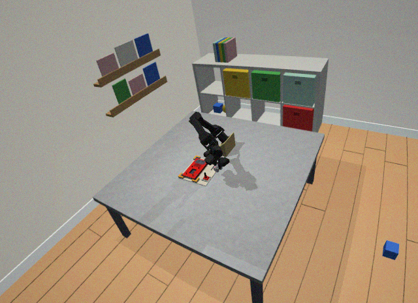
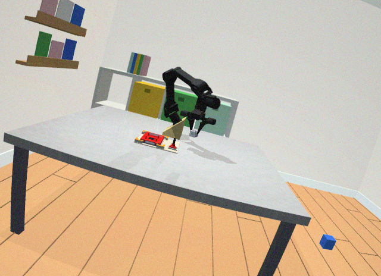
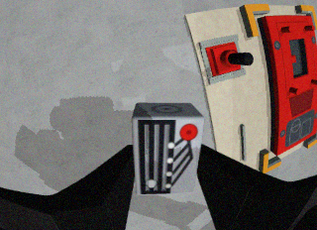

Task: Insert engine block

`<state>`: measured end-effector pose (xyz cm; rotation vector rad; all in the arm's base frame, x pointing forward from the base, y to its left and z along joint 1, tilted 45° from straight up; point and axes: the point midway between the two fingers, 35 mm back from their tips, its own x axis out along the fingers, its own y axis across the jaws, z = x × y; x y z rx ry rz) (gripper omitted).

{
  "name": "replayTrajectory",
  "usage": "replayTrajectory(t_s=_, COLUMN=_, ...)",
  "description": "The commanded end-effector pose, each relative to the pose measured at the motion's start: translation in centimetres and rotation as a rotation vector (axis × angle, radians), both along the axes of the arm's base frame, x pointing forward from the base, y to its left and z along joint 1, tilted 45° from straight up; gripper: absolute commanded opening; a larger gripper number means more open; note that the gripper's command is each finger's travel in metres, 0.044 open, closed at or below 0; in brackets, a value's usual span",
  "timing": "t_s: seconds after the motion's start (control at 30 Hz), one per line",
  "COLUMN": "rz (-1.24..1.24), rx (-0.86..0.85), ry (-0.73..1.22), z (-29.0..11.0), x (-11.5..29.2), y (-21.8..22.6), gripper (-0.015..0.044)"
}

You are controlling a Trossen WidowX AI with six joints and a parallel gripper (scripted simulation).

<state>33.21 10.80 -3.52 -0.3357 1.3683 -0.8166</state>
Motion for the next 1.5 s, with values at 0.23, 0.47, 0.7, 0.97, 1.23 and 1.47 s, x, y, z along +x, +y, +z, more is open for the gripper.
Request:
replayTrajectory(t_s=0.23, rz=-0.007, rx=-0.007, ry=0.003, z=2.6, x=-0.3, y=2.1, gripper=0.0000)
replayTrajectory(t_s=0.47, rz=0.005, rx=-0.002, ry=0.015, z=3.2, x=0.1, y=1.3, gripper=0.0000)
replayTrajectory(t_s=0.7, rz=0.029, rx=0.007, ry=0.036, z=4.1, x=0.8, y=-0.7, gripper=0.0000)
replayTrajectory(t_s=0.97, rz=0.051, rx=0.015, ry=0.057, z=5.0, x=1.4, y=-3.0, gripper=0.0000)
replayTrajectory(t_s=1.23, rz=0.080, rx=0.019, ry=0.081, z=6.0, x=1.9, y=-5.3, gripper=0.0000)
replayTrajectory(t_s=1.47, rz=0.106, rx=0.019, ry=0.101, z=6.9, x=2.2, y=-7.4, gripper=0.0000)
